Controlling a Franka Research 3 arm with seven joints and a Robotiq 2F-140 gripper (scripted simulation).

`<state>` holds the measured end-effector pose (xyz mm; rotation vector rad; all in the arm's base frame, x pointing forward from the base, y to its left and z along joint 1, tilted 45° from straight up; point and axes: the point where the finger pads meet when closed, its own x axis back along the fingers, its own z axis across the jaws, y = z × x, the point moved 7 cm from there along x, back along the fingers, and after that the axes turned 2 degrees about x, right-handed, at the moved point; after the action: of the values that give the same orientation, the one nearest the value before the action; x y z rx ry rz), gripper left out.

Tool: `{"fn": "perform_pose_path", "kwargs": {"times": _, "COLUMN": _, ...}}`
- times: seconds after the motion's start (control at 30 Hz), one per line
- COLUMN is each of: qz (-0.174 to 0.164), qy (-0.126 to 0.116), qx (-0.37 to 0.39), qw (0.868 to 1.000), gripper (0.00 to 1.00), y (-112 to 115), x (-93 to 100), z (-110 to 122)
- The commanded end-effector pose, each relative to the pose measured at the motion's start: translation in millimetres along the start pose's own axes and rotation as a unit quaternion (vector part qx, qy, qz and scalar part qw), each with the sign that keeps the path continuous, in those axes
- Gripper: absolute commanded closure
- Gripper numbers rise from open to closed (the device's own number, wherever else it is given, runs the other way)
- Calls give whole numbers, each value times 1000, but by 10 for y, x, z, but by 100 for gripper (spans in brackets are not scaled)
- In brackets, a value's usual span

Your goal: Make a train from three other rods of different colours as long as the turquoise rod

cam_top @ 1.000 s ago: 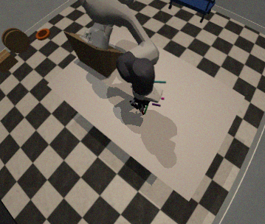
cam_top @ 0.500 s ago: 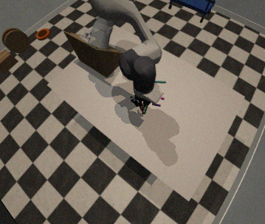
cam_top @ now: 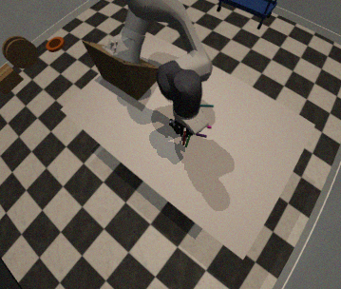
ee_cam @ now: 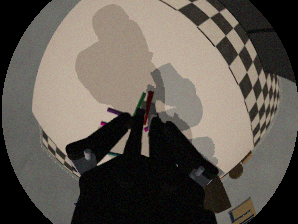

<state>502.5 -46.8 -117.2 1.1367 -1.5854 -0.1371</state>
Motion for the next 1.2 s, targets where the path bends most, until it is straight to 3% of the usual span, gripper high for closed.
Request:
{"fn": "perform_pose_path", "kwargs": {"times": 0.0, "qz": 5, "qy": -3, "qx": -83, "qw": 996, "gripper": 97, "y": 27, "x": 0, "z": -37}}
{"fn": "perform_pose_path", "kwargs": {"times": 0.47, "qz": 4, "qy": -5, "qx": -196, "qw": 981, "gripper": 97, "y": 107, "x": 2, "z": -70}}
{"fn": "perform_pose_path", "kwargs": {"times": 0.97, "qz": 2, "qy": -6, "qx": -350, "qw": 937, "gripper": 97, "y": 222, "x": 3, "z": -112}}
{"fn": "perform_pose_path", "kwargs": {"times": 1.03, "qz": 2, "qy": -6, "qx": -350, "qw": 937, "gripper": 97, "y": 222, "x": 3, "z": -112}}
{"fn": "perform_pose_path", "kwargs": {"times": 1.07, "qz": 2, "qy": -6, "qx": -374, "qw": 927, "gripper": 97, "y": 240, "x": 3, "z": -118}}
{"fn": "perform_pose_path", "kwargs": {"times": 1.17, "qz": 2, "qy": -7, "qx": -401, "qw": 916, "gripper": 97, "y": 261, "x": 3, "z": -125}}
